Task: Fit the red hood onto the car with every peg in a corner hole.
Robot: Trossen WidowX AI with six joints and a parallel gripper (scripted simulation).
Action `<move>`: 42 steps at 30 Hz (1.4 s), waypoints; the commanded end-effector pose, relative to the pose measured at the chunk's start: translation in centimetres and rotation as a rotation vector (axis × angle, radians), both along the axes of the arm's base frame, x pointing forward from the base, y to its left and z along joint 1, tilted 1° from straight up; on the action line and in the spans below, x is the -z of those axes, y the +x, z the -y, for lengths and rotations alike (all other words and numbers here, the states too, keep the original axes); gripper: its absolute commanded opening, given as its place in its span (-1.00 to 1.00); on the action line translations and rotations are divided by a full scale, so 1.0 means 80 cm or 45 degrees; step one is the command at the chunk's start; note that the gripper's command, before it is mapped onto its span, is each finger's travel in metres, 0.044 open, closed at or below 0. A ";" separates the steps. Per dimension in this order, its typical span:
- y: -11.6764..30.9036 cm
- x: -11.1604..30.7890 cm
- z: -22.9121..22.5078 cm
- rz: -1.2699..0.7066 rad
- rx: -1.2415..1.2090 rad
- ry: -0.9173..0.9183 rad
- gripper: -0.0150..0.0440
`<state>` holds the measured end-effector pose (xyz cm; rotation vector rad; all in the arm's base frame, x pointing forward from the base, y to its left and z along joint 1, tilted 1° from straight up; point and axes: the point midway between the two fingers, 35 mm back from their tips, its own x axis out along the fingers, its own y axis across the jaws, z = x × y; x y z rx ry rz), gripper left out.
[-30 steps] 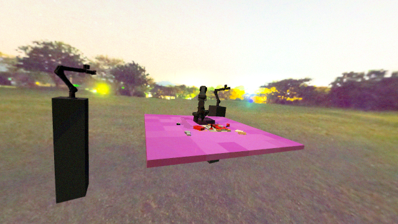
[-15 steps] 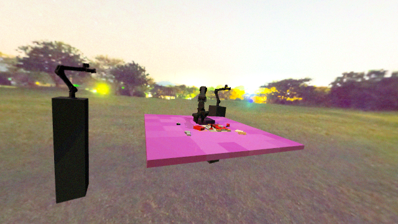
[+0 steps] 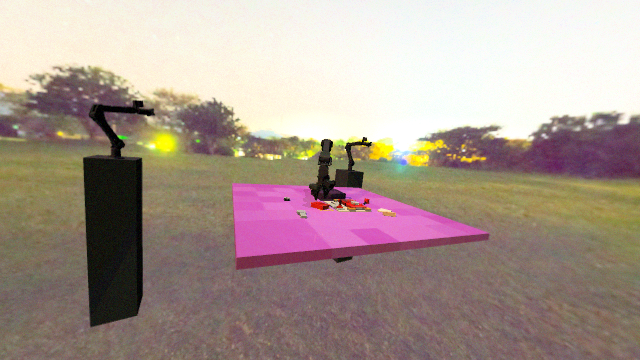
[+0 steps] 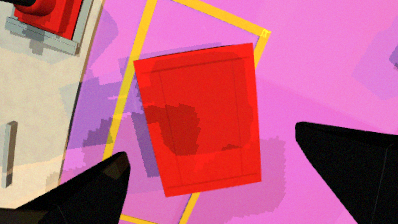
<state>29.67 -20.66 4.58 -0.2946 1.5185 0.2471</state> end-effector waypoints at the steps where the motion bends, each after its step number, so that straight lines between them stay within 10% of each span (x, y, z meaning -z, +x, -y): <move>1: -0.001 0.004 0.000 -0.004 0.006 -0.004 1.00; 42: -0.001 0.035 -0.001 -0.004 0.006 -0.004 1.00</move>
